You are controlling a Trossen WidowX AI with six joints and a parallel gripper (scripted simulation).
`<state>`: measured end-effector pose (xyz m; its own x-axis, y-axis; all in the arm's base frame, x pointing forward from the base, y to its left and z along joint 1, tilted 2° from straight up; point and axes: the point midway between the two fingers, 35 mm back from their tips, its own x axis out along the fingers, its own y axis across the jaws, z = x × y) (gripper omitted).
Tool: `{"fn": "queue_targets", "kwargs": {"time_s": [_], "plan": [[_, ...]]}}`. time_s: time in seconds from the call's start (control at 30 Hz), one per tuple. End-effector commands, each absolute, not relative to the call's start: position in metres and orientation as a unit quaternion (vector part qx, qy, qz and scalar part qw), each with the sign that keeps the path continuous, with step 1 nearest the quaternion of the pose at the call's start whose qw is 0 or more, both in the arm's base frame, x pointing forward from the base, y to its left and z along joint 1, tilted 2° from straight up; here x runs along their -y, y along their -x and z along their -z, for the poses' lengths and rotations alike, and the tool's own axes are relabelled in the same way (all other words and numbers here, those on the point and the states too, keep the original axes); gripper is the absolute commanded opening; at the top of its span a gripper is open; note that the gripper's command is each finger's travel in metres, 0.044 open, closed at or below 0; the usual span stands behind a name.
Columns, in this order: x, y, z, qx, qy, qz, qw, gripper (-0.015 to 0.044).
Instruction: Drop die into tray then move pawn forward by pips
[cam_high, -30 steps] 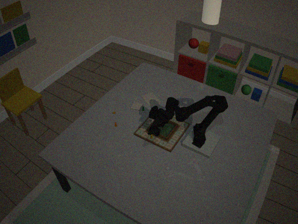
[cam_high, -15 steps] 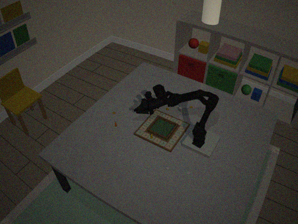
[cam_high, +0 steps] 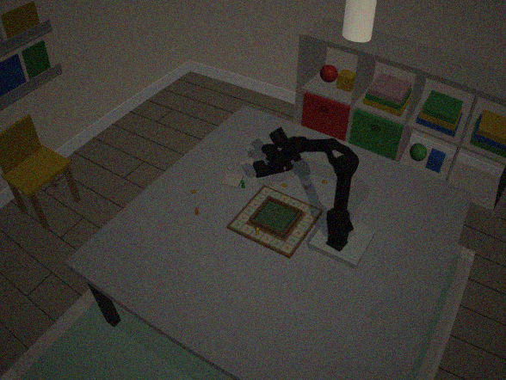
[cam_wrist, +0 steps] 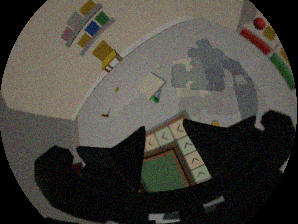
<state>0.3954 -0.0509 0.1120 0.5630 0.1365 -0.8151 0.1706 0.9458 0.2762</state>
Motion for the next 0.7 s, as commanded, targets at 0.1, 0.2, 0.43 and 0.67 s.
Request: {"fn": "queue_targets", "kwargs": {"time_s": [0.1, 0.2, 0.43, 0.67], "plan": [[0.156, -0.34, -0.083, -0.605, -0.059, 0.07, 0.791, 0.0275], [0.19, -0.309, -0.077, -0.66, -0.031, 0.067, 0.748, 0.0275], [0.209, -0.286, -0.075, -0.702, -0.014, 0.055, 0.71, 0.0275], [0.208, -0.287, -0.074, -0.702, -0.014, 0.054, 0.71, 0.0275]]}}
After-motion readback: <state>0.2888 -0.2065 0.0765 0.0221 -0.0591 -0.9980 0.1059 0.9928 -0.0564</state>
